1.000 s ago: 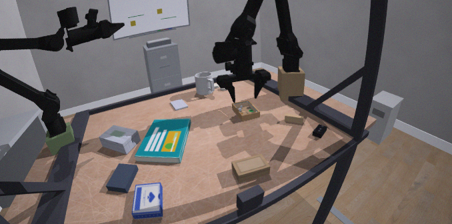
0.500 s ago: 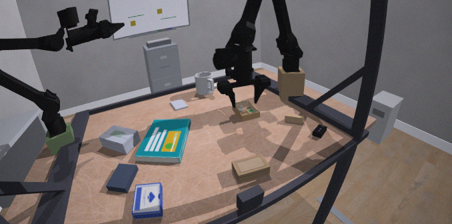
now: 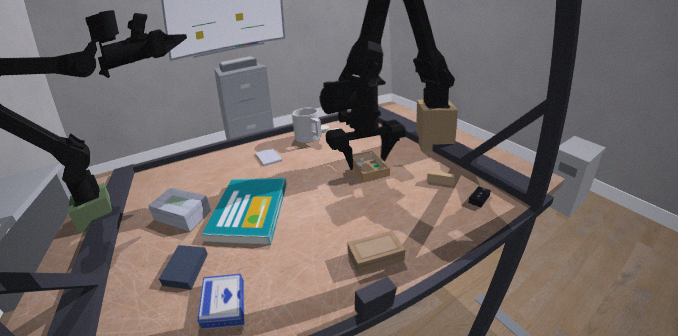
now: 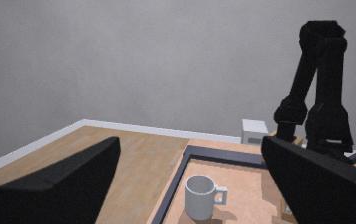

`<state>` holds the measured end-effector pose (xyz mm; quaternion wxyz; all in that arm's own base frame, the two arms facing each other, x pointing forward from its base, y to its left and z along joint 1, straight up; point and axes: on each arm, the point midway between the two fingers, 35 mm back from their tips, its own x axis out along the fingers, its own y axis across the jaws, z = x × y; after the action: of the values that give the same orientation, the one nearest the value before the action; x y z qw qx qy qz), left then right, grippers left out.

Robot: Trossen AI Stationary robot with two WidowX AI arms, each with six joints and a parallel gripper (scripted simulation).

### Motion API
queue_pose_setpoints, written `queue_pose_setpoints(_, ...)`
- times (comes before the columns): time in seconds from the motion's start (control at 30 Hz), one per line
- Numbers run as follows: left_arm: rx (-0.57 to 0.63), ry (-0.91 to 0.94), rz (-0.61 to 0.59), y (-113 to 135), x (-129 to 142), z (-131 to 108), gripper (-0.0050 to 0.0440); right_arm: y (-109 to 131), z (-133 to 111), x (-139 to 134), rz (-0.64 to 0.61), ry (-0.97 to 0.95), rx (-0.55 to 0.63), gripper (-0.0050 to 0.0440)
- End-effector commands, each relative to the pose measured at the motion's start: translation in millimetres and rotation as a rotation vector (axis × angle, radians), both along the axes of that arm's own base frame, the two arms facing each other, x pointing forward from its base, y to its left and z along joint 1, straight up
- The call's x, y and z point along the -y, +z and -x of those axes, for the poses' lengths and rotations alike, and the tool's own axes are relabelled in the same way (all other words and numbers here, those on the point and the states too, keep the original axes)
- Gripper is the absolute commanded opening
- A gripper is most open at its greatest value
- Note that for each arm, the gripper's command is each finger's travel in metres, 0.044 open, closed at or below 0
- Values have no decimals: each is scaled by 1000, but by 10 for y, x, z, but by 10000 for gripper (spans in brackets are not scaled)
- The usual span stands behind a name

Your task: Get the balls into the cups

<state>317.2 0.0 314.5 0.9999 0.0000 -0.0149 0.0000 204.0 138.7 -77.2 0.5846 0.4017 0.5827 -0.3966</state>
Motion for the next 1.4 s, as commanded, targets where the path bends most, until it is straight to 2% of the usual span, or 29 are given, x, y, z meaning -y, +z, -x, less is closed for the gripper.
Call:
queue_pose_setpoints(0.0, 20, 0, 0, 83, 0, 15, 400, -92, 16, 27, 7, 4, -4, 400)
queue_pose_setpoints(0.13, 20, 0, 0, 83, 0, 15, 400, -25, -54, -23, -4, 2, 11, 400)
queue_pose_setpoints(0.17, 20, 0, 0, 83, 0, 15, 400, -28, -49, -20, -4, 2, 11, 0)
queue_pose_setpoints(0.67, 20, 0, 0, 83, 0, 15, 400, -36, -28, -6, -1, 2, 6, -2)
queue_pose_setpoints(0.9, 20, 0, 0, 83, 0, 15, 400, 138, -67, -33, -12, 3, 23, -5)
queue_pose_setpoints(1.17, 20, 0, 0, 83, 0, 15, 400, 238, -66, -32, -13, 3, 23, -50)
queue_pose_setpoints(1.37, 20, 0, 0, 83, 0, 15, 400, 342, -66, -33, -14, 3, 24, -50)
